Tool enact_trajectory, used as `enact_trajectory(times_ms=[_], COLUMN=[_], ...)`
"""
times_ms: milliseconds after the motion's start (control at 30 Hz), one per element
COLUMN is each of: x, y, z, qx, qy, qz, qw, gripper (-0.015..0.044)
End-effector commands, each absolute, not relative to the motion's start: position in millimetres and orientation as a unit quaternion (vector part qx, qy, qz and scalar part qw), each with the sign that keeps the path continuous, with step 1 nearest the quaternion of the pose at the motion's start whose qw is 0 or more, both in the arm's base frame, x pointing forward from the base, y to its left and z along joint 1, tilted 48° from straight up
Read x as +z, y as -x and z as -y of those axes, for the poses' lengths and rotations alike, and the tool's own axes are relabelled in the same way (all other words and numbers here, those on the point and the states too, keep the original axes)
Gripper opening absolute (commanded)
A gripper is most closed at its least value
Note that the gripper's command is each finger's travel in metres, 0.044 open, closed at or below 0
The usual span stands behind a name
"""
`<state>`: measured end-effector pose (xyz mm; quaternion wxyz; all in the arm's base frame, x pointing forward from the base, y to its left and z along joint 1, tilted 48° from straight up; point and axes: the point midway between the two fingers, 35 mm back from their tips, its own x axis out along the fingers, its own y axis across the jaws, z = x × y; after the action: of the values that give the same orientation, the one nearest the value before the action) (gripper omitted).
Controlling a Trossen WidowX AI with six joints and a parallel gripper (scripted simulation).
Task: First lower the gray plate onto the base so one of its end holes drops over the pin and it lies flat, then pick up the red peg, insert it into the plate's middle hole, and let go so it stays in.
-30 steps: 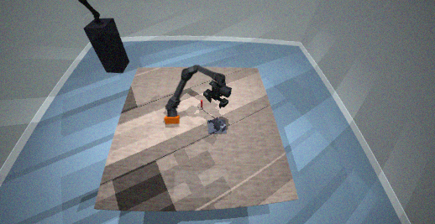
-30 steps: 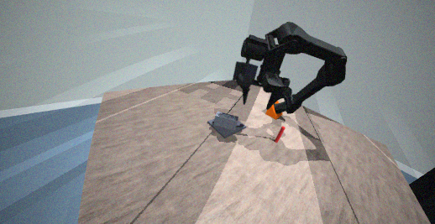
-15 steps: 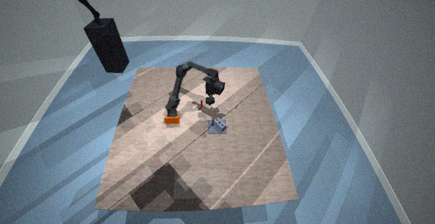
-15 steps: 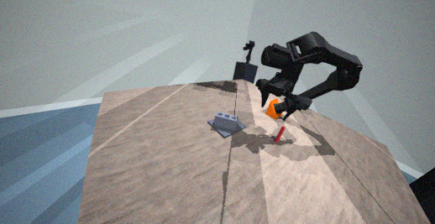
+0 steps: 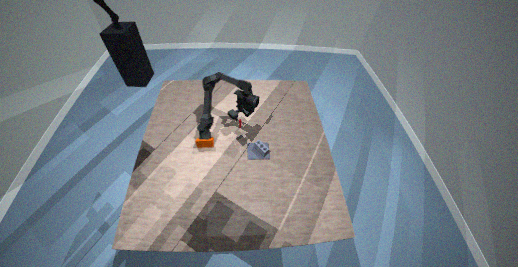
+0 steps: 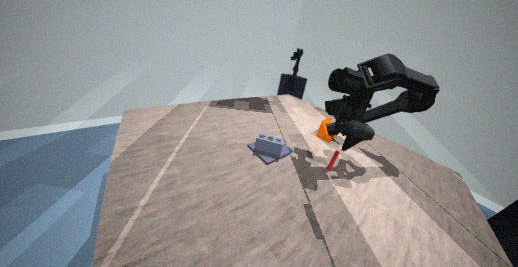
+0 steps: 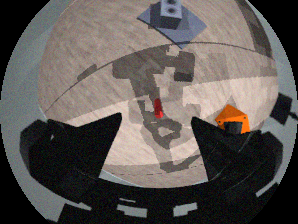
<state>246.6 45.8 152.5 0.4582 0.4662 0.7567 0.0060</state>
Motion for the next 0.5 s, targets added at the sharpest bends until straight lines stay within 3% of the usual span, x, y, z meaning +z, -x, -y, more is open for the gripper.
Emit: enact_trajectory(times_ms=[0,467], x=[151.4,142.4], y=[-234.1,-230.1], z=[-52.9,-64.7], qx=[-0.049,-0.049], qy=[-0.502,-0.502], qz=[-0.759,-0.759], qw=[0.413,0.413], gripper=[0.0440,0.0440])
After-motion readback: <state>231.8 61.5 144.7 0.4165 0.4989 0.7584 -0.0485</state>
